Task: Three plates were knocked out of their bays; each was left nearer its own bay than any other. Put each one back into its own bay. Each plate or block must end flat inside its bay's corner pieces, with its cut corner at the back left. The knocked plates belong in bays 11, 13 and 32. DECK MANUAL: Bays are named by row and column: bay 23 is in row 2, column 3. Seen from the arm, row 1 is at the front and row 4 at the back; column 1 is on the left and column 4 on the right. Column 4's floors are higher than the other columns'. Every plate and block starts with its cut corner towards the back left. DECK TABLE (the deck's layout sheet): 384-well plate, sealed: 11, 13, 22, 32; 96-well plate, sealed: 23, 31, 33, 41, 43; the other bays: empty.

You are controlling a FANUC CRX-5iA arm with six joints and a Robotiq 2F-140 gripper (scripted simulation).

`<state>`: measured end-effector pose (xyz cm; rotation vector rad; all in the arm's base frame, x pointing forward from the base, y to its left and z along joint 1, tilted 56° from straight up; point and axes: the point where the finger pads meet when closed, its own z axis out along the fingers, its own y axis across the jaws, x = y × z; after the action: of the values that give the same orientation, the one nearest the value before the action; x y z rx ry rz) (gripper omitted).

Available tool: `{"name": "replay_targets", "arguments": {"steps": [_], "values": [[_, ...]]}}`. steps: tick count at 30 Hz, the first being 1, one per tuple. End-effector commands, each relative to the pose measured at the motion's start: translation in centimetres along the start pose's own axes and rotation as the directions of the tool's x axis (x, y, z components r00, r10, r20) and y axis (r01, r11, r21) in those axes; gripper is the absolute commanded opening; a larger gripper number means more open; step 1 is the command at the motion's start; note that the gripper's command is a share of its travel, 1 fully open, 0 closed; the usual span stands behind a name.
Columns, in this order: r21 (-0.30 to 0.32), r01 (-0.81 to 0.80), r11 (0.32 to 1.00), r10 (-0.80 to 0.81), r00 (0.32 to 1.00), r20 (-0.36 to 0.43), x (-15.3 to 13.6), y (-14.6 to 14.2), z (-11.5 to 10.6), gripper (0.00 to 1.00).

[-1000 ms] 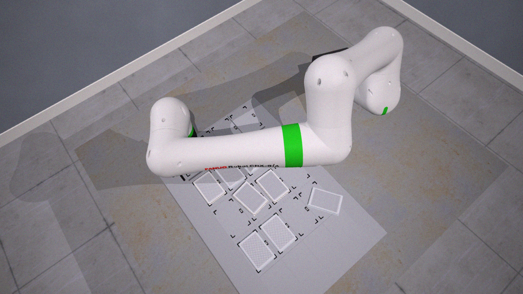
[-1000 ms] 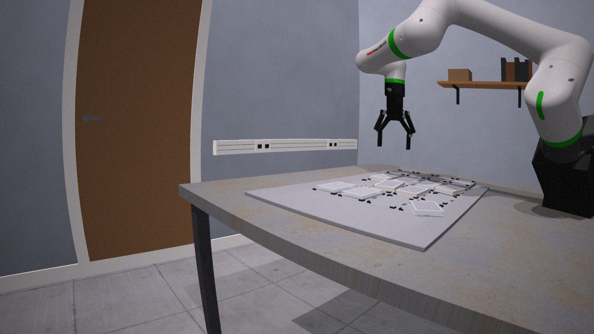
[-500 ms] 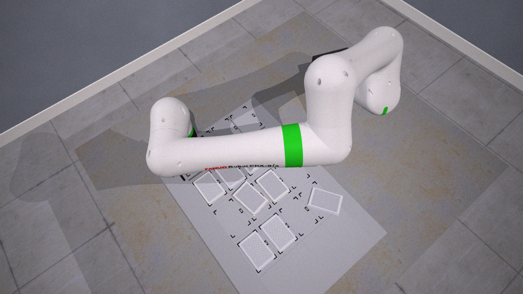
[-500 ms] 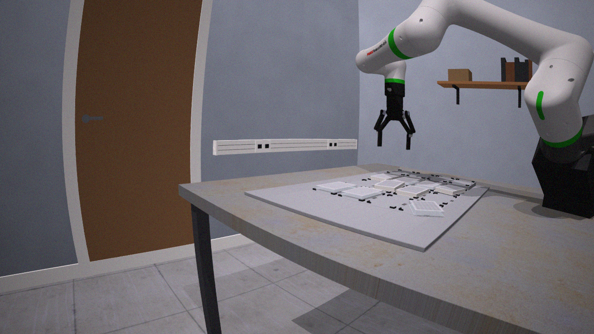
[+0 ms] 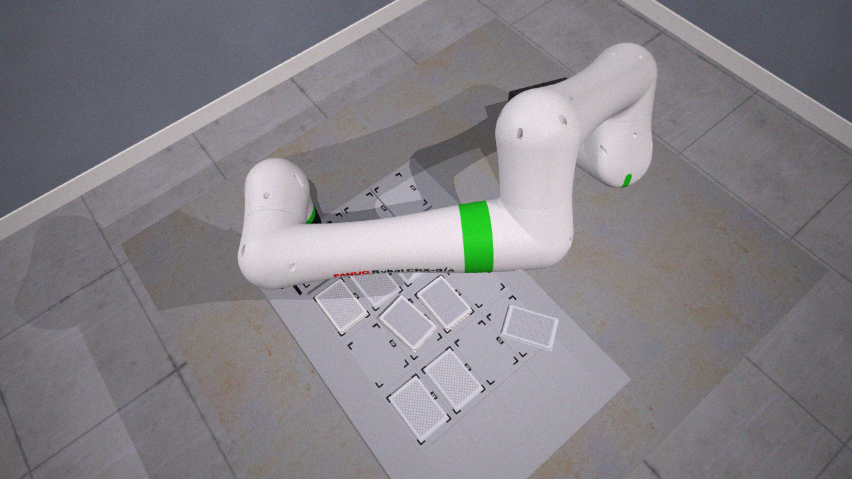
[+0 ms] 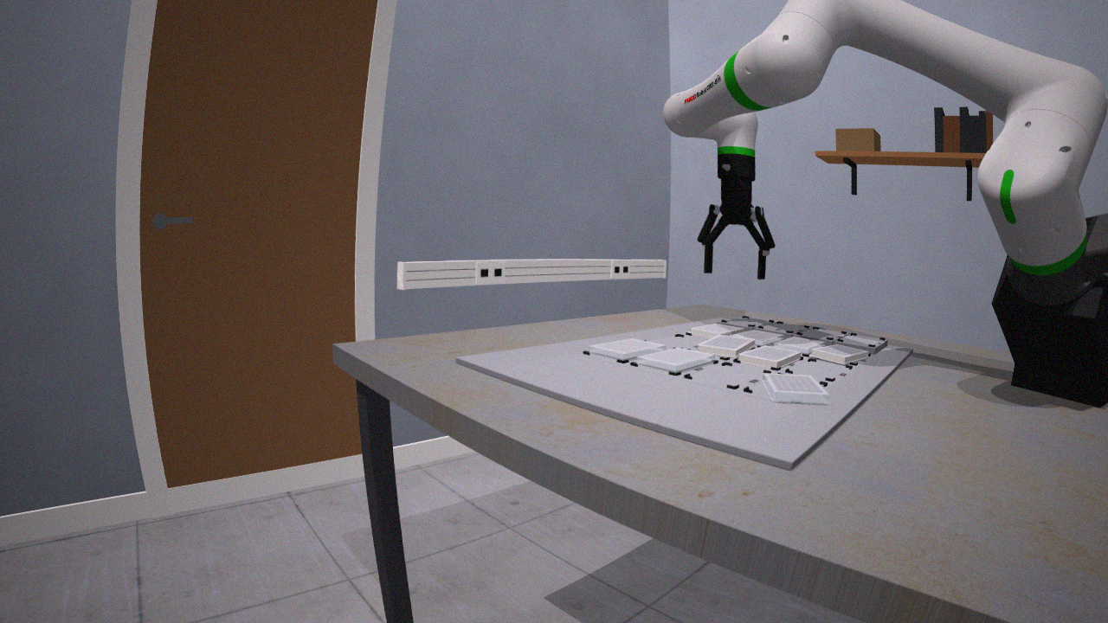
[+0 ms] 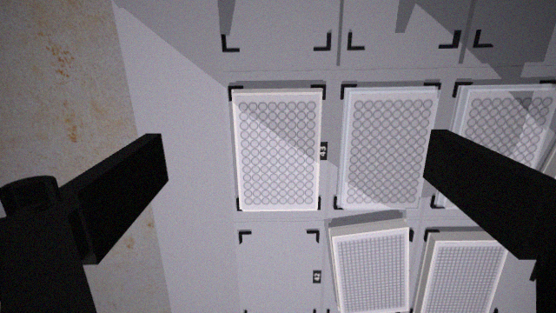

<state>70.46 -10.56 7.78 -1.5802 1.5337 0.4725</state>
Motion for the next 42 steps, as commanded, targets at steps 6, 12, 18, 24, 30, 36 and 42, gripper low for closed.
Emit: {"name": "replay_targets", "arguments": {"steps": [6, 12, 18, 24, 30, 36, 42], "values": [[0.001, 0.0, 1.0, 0.0, 1.0, -0.001, -2.0, 0.0, -0.1, 1.0], [0.001, 0.0, 1.0, 0.0, 1.0, -0.001, -4.4, 0.0, -0.1, 1.0], [0.001, 0.0, 1.0, 0.0, 1.0, -0.001, -6.8, 0.0, -0.1, 1.0], [0.001, 0.0, 1.0, 0.0, 1.0, -0.001, -8.4, 0.0, -0.1, 1.0], [0.001, 0.0, 1.0, 0.0, 1.0, -0.001, -10.8, 0.0, -0.1, 1.0], [0.001, 0.0, 1.0, 0.0, 1.0, -0.001, -13.2, 0.0, -0.1, 1.0], [0.001, 0.0, 1.0, 0.0, 1.0, -0.001, -14.8, 0.0, -0.1, 1.0]]}}
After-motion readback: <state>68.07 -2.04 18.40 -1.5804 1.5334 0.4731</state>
